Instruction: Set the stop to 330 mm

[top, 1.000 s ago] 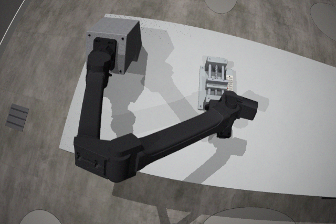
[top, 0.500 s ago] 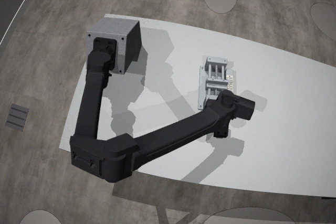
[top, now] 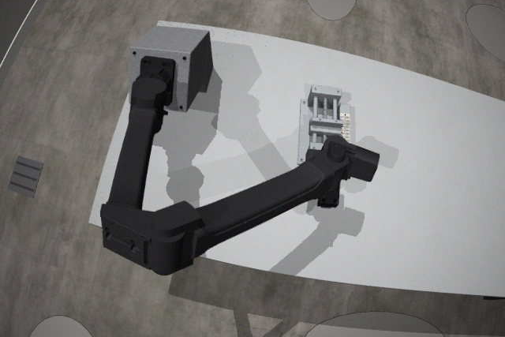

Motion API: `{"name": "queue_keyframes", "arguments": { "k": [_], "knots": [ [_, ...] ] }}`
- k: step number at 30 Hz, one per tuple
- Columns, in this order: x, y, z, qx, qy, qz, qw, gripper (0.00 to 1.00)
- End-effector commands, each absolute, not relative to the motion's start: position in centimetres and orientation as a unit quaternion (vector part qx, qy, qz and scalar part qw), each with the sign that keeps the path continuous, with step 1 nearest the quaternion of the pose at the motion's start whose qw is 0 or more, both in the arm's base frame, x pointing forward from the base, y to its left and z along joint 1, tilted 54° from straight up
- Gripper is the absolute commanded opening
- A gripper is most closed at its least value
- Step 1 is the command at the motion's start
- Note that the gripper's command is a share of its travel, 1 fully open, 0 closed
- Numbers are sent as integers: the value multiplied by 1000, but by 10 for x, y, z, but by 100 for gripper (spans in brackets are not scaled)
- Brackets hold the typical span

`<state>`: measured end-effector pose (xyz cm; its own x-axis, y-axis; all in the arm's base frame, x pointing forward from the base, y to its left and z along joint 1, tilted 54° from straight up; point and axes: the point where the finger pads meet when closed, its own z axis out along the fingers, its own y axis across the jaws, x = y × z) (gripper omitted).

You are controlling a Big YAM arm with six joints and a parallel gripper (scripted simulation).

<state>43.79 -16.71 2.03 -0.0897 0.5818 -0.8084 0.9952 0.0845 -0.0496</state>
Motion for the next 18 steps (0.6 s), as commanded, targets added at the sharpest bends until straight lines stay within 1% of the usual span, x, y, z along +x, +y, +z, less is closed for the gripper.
{"name": "queue_keyframes", "arguments": {
  "k": [1,18],
  "knots": [
    [424,-175,25,596,659,-328,320,6],
    [417,-181,18,595,661,-330,317,6]
  ]
}}
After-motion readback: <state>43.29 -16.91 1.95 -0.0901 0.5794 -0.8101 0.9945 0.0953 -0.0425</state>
